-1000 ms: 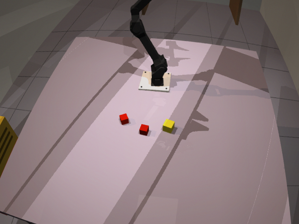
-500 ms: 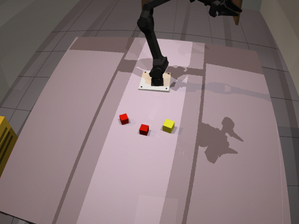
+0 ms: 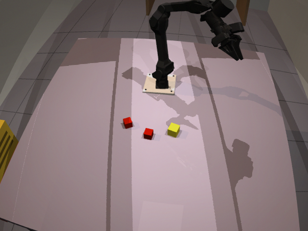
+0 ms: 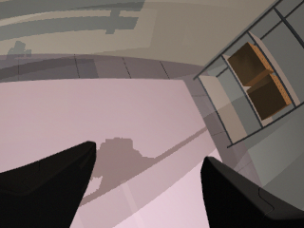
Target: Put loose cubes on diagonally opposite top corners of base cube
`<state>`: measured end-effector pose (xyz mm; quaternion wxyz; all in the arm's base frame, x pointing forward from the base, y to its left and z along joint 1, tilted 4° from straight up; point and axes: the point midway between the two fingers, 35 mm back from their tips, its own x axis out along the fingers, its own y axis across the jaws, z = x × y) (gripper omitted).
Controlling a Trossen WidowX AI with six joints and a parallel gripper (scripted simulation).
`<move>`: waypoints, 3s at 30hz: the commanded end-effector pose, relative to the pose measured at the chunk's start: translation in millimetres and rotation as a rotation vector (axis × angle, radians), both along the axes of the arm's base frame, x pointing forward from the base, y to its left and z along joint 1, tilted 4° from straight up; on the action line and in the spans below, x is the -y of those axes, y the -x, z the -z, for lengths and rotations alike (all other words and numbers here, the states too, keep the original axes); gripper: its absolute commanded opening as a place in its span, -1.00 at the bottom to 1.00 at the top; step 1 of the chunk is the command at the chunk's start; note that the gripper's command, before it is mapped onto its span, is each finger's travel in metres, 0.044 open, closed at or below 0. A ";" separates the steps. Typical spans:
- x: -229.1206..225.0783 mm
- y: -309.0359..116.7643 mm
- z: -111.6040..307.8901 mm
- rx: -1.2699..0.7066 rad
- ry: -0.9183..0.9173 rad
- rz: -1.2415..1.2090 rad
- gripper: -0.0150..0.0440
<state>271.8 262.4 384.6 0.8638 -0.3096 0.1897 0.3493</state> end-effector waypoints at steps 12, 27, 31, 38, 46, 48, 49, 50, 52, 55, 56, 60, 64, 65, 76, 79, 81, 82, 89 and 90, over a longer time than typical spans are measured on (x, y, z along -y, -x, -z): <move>113.6 -80.3 111.1 -0.213 0.479 0.037 0.41; 256.0 -82.5 205.8 -0.597 0.695 -0.071 0.41; 290.9 -69.7 226.7 -0.703 0.694 -0.122 0.41; 319.0 -54.8 243.3 -0.791 0.672 -0.172 0.41; 320.3 -54.9 286.1 -0.791 0.672 -0.172 0.41; 320.5 -53.4 300.3 -0.791 0.672 -0.172 0.41; 320.5 -52.9 304.1 -0.791 0.672 -0.172 0.41; 320.5 -52.7 305.4 -0.791 0.672 -0.172 0.41; 320.5 -52.7 306.0 -0.791 0.672 -0.172 0.41; 320.8 -52.5 314.8 -0.791 0.672 -0.172 0.41; 320.8 -52.3 317.9 -0.791 0.672 -0.172 0.41; 320.9 -52.2 321.5 -0.791 0.672 -0.172 0.41; 321.1 -52.2 327.8 -0.791 0.672 -0.172 0.41; 321.2 -52.2 329.4 -0.791 0.672 -0.172 0.41; 321.6 -51.4 347.3 -0.791 0.672 -0.172 0.41; 321.7 -51.1 351.9 -0.791 0.672 -0.172 0.41; 321.7 -51.0 353.0 -0.791 0.672 -0.172 0.41; 321.7 -51.0 353.0 -0.791 0.672 -0.172 0.32; 321.7 -51.0 353.0 -0.791 0.672 -0.172 -0.14; 321.7 -51.0 353.0 -0.791 0.672 -0.172 -0.14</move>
